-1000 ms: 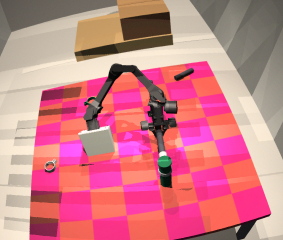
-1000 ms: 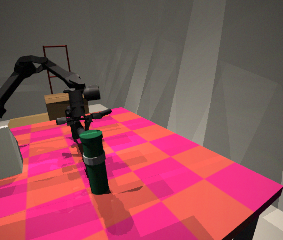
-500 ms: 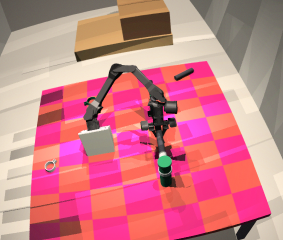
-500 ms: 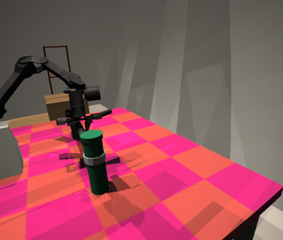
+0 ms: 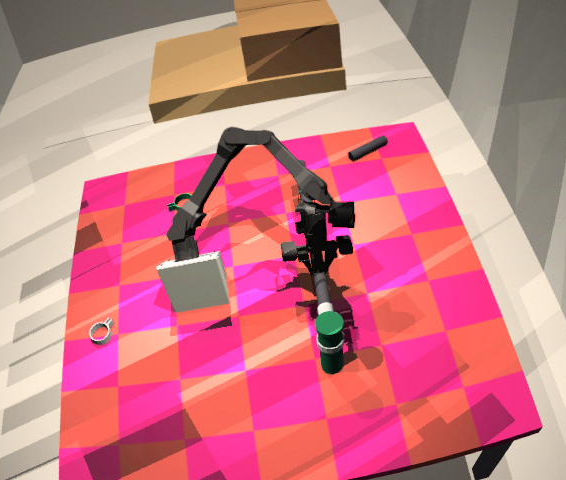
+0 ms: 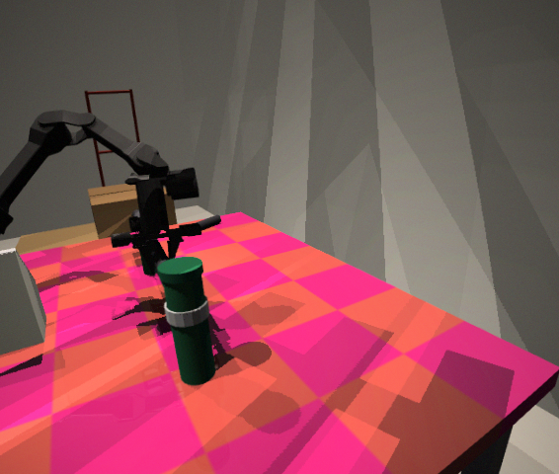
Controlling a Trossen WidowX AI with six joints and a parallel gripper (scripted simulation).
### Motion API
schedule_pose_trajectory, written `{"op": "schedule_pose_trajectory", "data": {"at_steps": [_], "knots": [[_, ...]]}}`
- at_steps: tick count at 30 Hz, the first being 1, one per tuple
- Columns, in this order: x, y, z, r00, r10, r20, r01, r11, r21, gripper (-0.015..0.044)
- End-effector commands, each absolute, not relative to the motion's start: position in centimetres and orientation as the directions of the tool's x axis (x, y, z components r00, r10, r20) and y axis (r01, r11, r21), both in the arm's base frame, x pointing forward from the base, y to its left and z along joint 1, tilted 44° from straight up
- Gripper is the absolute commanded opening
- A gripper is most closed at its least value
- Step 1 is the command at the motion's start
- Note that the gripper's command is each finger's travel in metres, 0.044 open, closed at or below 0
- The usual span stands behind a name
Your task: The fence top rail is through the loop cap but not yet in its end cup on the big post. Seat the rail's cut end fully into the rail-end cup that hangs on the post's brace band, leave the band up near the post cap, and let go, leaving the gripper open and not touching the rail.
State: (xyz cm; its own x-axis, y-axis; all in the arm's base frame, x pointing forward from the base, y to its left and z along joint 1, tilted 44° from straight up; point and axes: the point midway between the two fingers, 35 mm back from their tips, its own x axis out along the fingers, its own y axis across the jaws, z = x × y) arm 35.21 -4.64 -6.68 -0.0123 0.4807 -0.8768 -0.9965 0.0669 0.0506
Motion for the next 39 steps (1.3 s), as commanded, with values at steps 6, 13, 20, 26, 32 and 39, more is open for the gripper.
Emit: {"op": "schedule_pose_trajectory", "data": {"at_steps": [6, 13, 20, 26, 32, 39], "knots": [[35.18, -5.01, -6.63, -0.013, 0.472, -0.881, -0.996, 0.068, 0.051, 0.0000], [35.17, -5.16, -6.62, -0.013, 0.470, -0.882, -0.996, 0.068, 0.051, 0.0000], [35.16, -5.32, -6.62, -0.013, 0.469, -0.883, -0.996, 0.068, 0.051, 0.0000], [35.16, -5.46, -6.63, -0.013, 0.468, -0.884, -0.996, 0.068, 0.051, 0.0000], [35.16, -5.60, -6.65, -0.013, 0.468, -0.884, -0.996, 0.068, 0.051, 0.0000], [35.16, -5.76, -6.67, -0.013, 0.468, -0.884, -0.996, 0.068, 0.051, 0.0000]]}}
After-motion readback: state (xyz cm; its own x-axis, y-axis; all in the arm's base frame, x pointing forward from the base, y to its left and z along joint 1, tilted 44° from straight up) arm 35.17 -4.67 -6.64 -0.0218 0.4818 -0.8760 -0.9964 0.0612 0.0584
